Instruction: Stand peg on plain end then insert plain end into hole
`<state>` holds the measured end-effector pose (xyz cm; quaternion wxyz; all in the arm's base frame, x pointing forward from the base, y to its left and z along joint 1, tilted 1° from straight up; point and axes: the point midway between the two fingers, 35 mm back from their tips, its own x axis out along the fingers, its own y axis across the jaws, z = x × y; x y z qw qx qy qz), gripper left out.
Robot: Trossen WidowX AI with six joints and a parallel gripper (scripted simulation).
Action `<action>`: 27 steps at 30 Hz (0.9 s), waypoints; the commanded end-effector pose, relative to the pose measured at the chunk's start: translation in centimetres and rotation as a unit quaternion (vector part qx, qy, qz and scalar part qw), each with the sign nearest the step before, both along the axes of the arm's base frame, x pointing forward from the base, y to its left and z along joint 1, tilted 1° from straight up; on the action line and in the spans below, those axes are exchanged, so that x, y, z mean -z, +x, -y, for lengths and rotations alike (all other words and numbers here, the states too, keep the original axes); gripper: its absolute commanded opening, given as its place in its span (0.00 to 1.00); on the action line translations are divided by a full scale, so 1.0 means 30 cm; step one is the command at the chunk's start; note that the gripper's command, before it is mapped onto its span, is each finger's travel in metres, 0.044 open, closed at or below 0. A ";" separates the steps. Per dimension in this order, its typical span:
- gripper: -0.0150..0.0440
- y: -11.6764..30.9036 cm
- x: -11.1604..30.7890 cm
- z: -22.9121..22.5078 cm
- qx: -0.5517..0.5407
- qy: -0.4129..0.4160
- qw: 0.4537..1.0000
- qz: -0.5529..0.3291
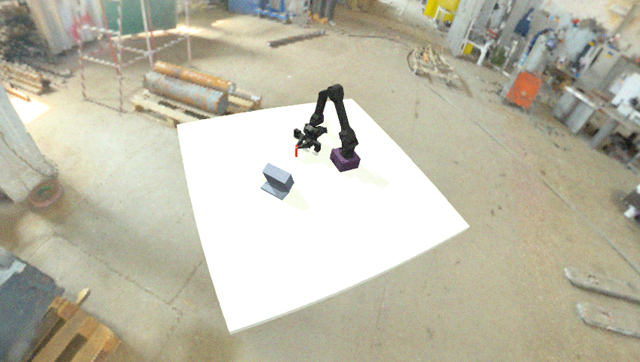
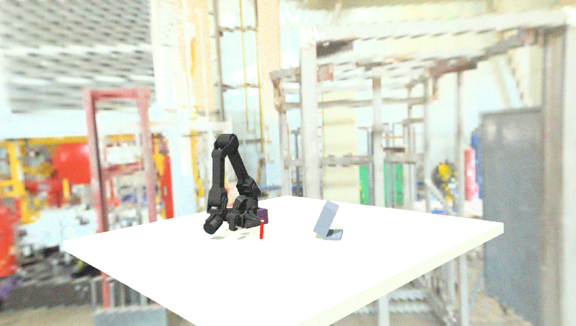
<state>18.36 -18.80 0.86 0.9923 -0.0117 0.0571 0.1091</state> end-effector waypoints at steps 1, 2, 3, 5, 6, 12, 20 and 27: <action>0.34 -0.004 0.005 0.001 0.000 0.000 1.000 0.000; 0.34 -0.005 0.006 0.001 0.000 0.000 1.000 0.000; 0.34 -0.005 0.006 0.001 0.000 0.000 1.000 0.001; 0.34 -0.006 0.006 0.001 0.001 0.001 1.000 0.002; 0.34 -0.007 0.006 0.001 0.001 0.001 1.000 0.003; 0.34 -0.010 0.007 0.002 0.002 0.002 1.000 0.006; 0.34 -0.015 0.009 0.002 0.004 0.003 1.000 0.011; 0.47 -0.013 0.004 0.002 0.005 0.004 1.000 0.014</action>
